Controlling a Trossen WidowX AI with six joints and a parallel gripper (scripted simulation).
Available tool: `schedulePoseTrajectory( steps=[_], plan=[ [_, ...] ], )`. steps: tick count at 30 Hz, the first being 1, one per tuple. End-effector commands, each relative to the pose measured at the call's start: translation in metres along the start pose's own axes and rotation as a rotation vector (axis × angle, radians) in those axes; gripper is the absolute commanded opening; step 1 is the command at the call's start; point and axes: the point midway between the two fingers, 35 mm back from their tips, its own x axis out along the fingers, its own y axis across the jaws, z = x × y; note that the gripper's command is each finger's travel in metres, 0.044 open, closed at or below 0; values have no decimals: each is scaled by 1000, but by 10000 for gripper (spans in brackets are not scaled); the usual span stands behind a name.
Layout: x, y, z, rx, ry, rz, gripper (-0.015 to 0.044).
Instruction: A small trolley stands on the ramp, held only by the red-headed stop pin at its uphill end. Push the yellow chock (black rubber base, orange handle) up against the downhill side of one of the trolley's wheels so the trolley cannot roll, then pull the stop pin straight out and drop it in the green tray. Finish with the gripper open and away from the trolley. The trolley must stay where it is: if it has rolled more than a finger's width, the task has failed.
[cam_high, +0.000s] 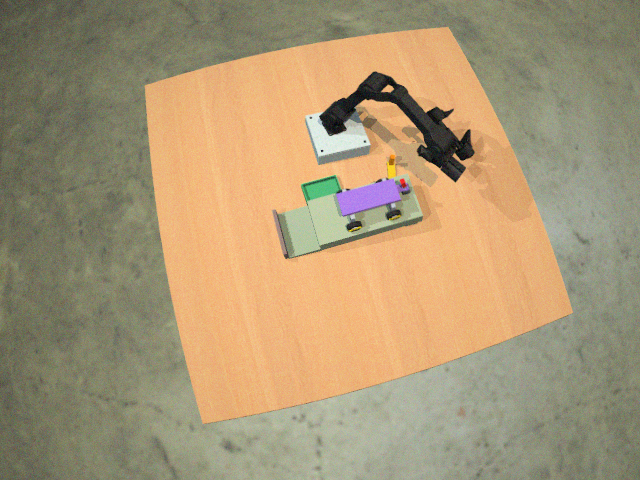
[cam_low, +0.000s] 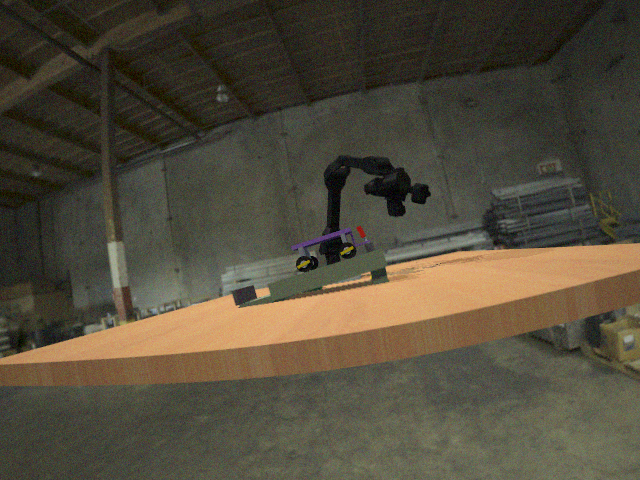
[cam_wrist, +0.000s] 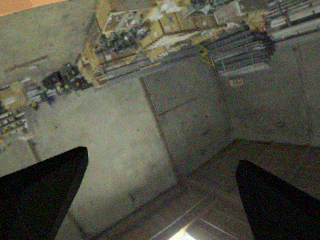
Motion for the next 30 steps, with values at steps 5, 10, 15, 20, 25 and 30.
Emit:
schedulePoseTrajectory(
  steps=[5,10,15,20,25,30],
  plan=[
    [1,-5,14,-181,-97,20,269],
    [-1,-12,33,-438,-241,21,190],
    [-6,-19,53,-692,-390,-14,190],
    [-13,-26,73,-939,-539,-85,190],
    [-23,-32,91,-1176,-683,-193,190],
    [-35,-39,108,-1399,-819,-339,190]
  ],
)
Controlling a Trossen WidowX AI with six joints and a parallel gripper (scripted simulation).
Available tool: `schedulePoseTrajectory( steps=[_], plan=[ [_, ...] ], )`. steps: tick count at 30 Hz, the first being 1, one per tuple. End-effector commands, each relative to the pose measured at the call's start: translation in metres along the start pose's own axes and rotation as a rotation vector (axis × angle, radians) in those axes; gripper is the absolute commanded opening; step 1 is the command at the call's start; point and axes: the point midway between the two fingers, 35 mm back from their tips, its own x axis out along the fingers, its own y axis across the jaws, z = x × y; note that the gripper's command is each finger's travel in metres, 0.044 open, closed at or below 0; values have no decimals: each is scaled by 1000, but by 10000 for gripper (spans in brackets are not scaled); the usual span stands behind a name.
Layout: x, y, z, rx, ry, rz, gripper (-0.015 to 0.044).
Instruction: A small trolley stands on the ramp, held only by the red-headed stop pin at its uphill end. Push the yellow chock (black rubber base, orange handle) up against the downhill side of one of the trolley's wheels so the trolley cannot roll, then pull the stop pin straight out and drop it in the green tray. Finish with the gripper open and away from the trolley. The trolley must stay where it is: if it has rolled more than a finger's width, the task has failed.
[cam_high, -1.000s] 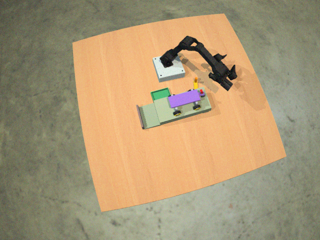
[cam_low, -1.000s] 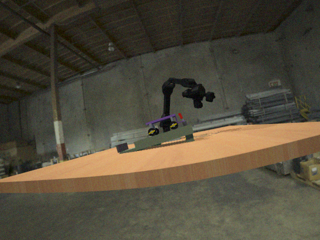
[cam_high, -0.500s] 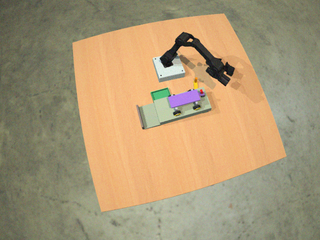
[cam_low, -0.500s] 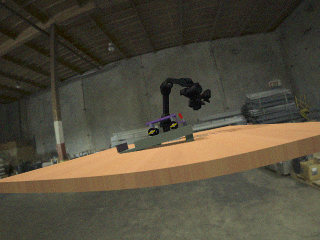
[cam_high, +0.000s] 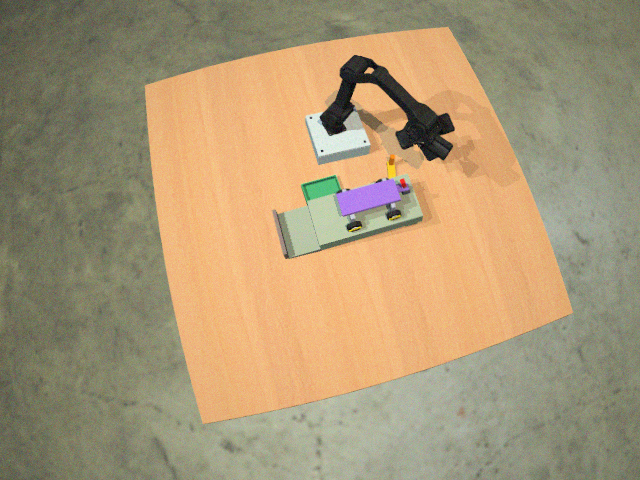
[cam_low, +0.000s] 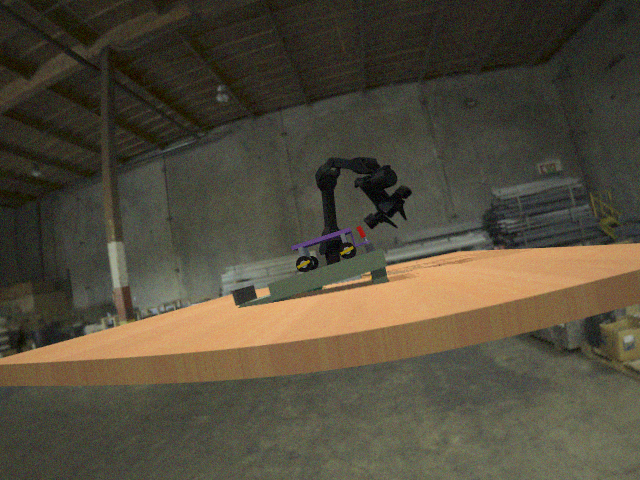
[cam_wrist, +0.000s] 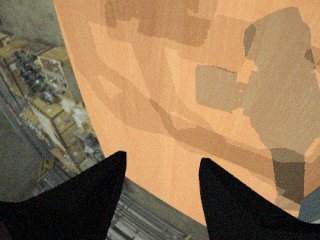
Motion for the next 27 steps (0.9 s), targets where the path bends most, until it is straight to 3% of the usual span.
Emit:
schedulePoseTrajectory(
  steps=[1,11,21,27],
  plan=[
    [1,-16,-1,-166,-45,-84,190],
    [-8,-60,0,-677,-112,-371,190],
    [-26,-101,2,-1157,-45,-704,190],
    [-29,-107,2,-1223,-23,-755,190]
  ],
)
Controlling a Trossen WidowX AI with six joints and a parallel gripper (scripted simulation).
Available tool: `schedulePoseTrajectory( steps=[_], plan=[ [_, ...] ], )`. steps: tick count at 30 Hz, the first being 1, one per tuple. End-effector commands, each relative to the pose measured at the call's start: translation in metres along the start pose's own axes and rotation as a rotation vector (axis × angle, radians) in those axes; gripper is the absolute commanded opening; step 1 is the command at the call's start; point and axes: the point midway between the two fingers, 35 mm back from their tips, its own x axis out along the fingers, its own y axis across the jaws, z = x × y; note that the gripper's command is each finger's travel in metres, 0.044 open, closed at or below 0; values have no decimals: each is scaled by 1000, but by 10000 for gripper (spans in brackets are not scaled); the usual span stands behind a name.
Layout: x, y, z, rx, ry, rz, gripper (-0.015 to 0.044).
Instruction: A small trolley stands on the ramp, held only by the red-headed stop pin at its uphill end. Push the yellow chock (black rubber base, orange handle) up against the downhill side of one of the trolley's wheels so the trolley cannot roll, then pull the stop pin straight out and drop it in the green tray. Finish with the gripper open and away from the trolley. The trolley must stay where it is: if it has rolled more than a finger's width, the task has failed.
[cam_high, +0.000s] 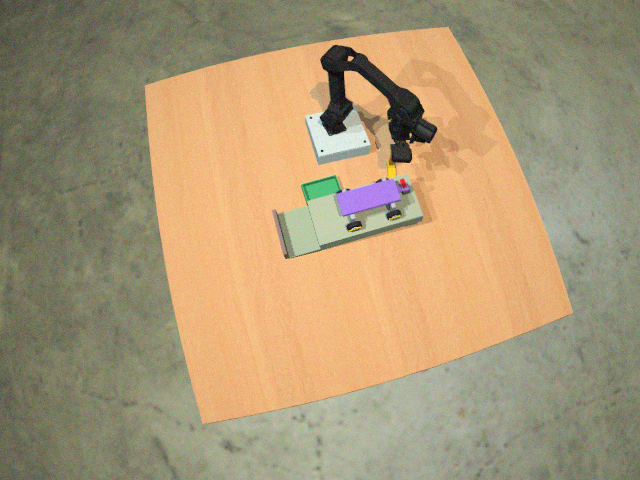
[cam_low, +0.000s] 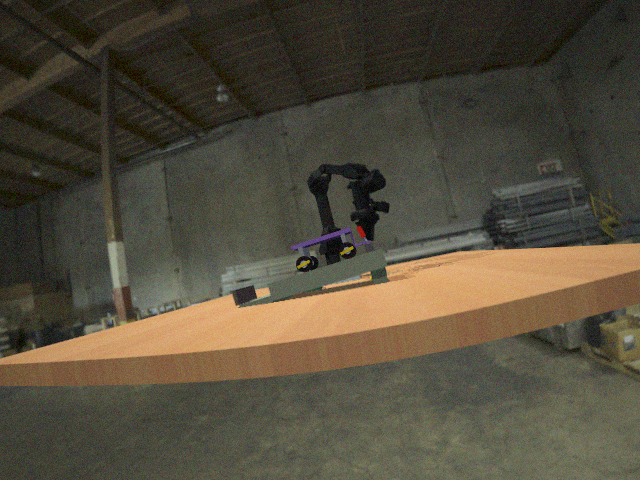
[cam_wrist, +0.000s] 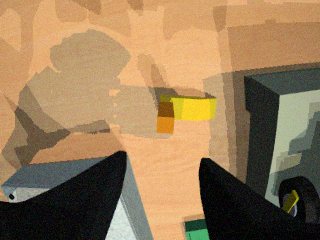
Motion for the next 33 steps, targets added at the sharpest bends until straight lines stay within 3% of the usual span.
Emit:
schedulePoseTrajectory(
  steps=[1,15,33],
  plan=[
    [2,0,-3,-25,11,-11,190],
    [44,-1,-3,-25,11,-11,190],
    [66,-1,-3,-25,11,-11,190]
  ],
)
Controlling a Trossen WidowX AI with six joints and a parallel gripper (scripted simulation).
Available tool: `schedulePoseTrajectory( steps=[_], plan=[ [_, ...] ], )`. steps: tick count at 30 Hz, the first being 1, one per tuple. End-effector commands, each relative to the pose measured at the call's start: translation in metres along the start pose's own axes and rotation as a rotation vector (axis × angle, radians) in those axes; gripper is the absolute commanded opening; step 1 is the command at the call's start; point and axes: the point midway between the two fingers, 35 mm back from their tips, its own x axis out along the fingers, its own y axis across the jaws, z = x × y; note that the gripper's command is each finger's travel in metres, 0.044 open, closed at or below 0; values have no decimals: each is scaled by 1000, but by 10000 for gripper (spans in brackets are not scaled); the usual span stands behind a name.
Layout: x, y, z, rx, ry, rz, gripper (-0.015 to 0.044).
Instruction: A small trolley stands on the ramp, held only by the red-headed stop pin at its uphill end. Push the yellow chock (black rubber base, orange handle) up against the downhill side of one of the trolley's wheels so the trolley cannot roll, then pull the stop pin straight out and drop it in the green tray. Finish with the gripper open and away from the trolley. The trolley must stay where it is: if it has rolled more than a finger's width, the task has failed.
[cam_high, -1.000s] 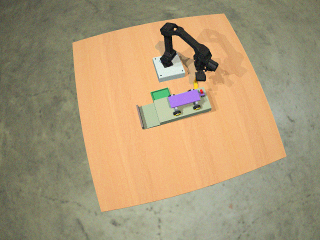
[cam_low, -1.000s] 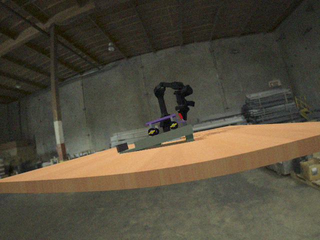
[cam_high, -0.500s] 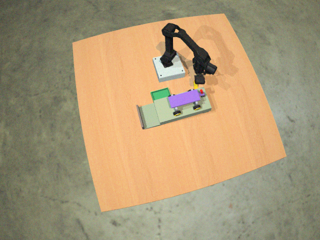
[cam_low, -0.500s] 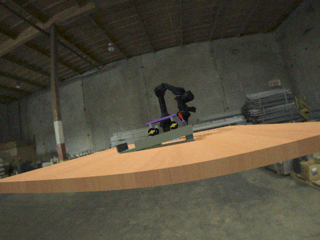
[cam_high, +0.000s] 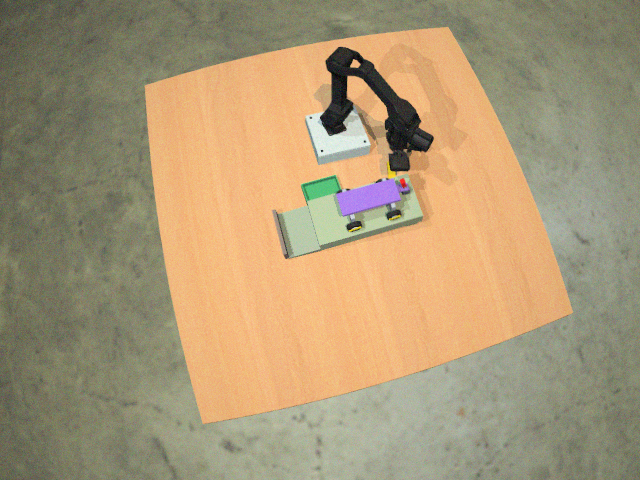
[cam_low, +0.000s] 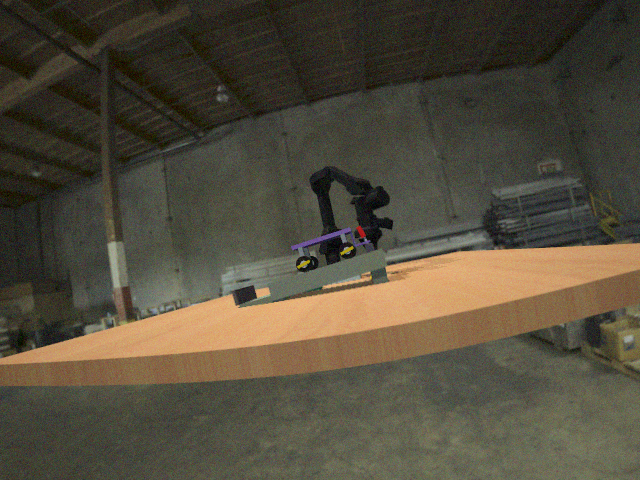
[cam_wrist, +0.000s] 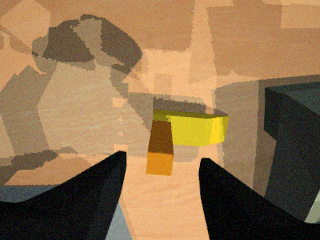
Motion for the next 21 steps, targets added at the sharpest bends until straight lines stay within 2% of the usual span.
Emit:
schedulePoseTrajectory(
  steps=[1,21],
  plan=[
    [8,1,-3,1,14,6,190],
    [25,2,-4,1,14,6,190]
  ],
)
